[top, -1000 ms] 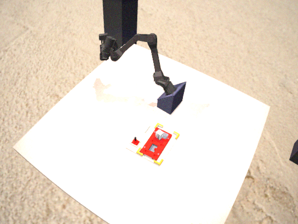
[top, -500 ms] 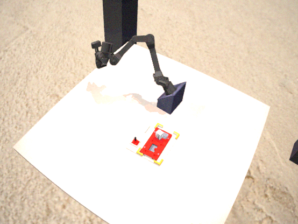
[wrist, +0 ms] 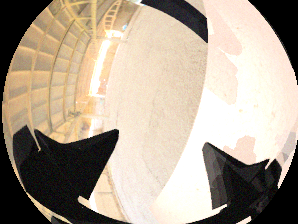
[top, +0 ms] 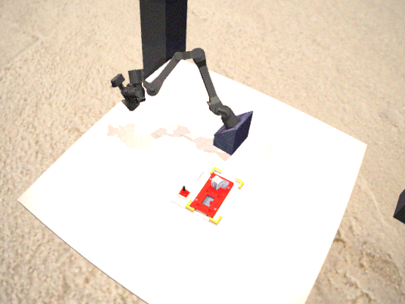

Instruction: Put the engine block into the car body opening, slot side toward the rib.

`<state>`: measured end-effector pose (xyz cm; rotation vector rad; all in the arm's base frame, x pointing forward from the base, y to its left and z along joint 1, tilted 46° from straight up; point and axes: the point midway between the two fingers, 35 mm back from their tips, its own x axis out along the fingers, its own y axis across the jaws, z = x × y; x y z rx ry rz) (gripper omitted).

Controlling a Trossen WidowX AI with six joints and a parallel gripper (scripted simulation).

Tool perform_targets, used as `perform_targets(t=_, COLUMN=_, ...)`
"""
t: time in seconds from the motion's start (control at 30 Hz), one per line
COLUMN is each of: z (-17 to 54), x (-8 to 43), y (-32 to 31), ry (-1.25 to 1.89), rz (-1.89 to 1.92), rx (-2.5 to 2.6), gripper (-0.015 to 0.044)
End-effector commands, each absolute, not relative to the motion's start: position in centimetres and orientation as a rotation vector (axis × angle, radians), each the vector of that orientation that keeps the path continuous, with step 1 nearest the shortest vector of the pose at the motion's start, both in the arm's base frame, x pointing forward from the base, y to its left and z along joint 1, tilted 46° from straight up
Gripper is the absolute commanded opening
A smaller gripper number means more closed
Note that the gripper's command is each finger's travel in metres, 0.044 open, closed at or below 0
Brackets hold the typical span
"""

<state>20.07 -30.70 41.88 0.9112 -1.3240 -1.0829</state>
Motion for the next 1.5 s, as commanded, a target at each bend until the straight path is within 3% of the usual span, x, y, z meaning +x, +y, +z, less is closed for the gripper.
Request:
perform_targets(t=0.0, z=39.6, x=23.8, y=-30.3, ry=-1.158, rz=-1.095, rx=0.931, gripper=0.044)
perform_targets(t=0.83, z=25.3, x=38.9, y=-21.2, ry=-0.329, rz=-1.077, rx=0.874, gripper=0.044)
perform_targets(t=1.47, z=12.5, x=42.6, y=-9.8, ry=0.322, rz=-1.0, rx=0.633, gripper=0.044)
